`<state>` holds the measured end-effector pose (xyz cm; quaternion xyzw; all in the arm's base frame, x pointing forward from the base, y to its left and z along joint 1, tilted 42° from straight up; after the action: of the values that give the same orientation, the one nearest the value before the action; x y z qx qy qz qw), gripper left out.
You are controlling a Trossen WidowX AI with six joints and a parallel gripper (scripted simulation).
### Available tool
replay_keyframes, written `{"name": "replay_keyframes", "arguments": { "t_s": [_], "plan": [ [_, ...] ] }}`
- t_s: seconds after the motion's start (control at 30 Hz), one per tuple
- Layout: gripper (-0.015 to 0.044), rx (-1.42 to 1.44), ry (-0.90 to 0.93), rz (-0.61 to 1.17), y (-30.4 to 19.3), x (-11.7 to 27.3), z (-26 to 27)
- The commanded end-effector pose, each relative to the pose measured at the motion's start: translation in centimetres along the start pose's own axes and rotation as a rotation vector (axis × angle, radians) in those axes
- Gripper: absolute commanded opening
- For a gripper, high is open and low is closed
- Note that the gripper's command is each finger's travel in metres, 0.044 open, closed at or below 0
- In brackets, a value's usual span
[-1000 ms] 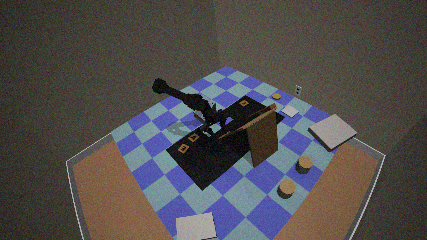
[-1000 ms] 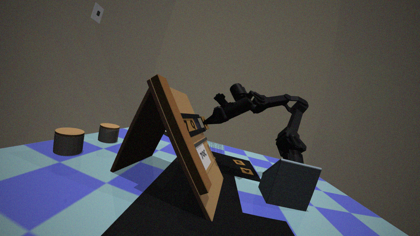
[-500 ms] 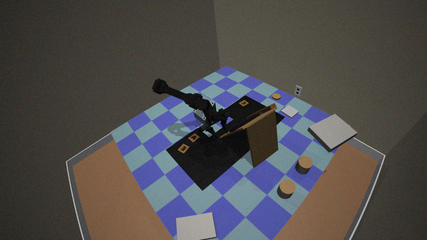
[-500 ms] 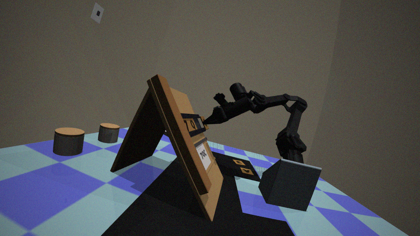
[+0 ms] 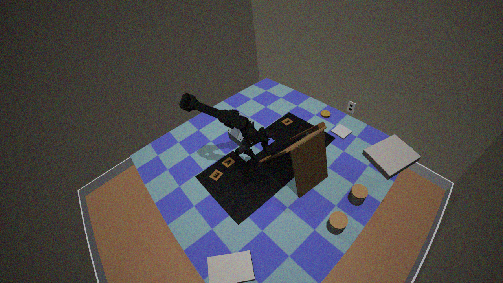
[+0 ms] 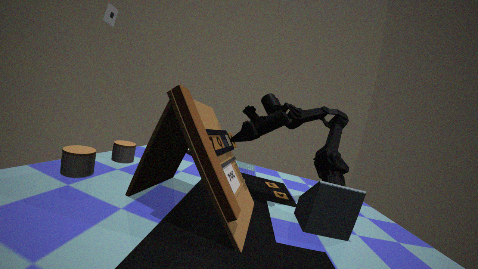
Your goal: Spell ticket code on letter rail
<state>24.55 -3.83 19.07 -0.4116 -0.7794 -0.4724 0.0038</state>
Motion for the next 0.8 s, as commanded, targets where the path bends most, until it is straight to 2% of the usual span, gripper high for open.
{"name": "replay_keyframes", "arguments": {
  "t_s": [0.0, 0.77],
  "plan": [
    [0.0, 0.001, 0.0, 0.005, -0.1, -0.1, 0.4],
    [0.0, 0.0, 0.001, 0.005, -0.3, -0.1, 1.5]
  ]
}}
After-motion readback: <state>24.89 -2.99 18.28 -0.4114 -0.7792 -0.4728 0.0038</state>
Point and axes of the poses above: the point midway between the two fingers, 35 mm back from their tips, its own x axis back along the fingers, its own z axis across the jaws, y = z × x, the point moved 10 cm from there along x, back along the fingers, and after that the axes turned 9 degrees about -x, right-handed, at the moved point
